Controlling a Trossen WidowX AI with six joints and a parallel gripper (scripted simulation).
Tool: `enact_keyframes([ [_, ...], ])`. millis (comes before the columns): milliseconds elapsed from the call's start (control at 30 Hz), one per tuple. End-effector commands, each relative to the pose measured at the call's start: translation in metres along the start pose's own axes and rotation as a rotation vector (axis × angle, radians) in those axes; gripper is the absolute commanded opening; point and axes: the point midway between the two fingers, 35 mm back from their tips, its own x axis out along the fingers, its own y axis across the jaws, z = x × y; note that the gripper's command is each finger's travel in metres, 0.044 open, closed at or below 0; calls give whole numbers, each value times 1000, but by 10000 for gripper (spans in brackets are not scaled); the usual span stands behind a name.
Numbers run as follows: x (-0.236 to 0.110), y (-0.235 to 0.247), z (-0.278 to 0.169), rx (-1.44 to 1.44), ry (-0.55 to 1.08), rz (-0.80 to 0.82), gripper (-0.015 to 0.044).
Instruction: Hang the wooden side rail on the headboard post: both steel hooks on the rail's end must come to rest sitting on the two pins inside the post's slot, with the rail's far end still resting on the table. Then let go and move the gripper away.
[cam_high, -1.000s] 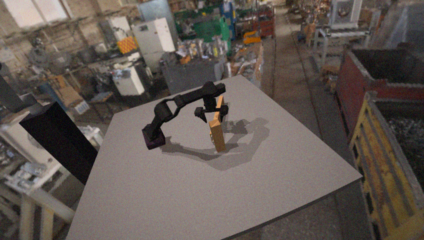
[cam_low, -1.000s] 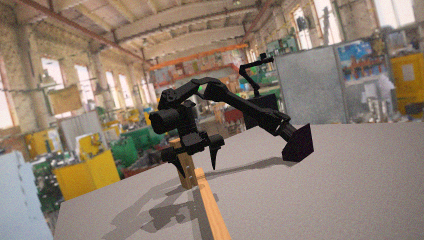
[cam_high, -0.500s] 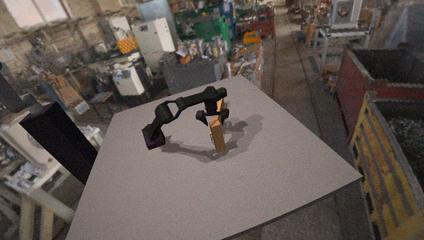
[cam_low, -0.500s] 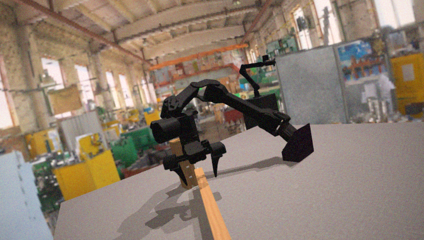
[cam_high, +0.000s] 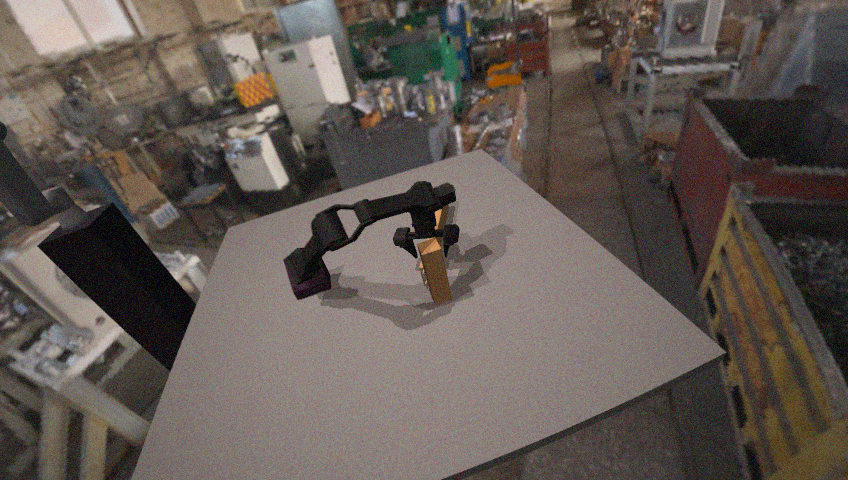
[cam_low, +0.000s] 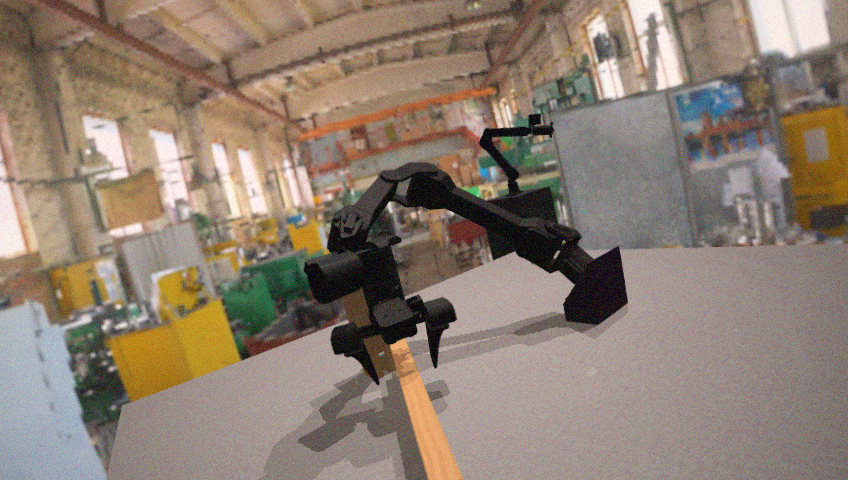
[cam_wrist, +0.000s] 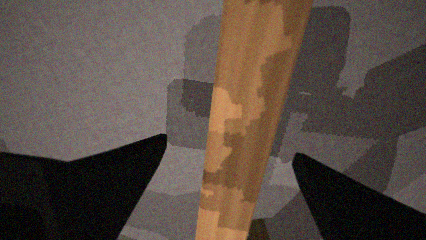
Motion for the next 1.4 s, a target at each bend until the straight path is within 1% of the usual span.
enact_keyframes([
  [0,6,1,-1,-7,5,-3,440],
  [200,13,1,-2,-7,7,-3,440],
  [600,13,1,-2,-7,7,-3,125],
  [800,13,1,-2,-7,7,-3,85],
  [900,13,1,-2,-7,7,-3,6],
  [1367,13,2,0,-73,7,-3,0],
])
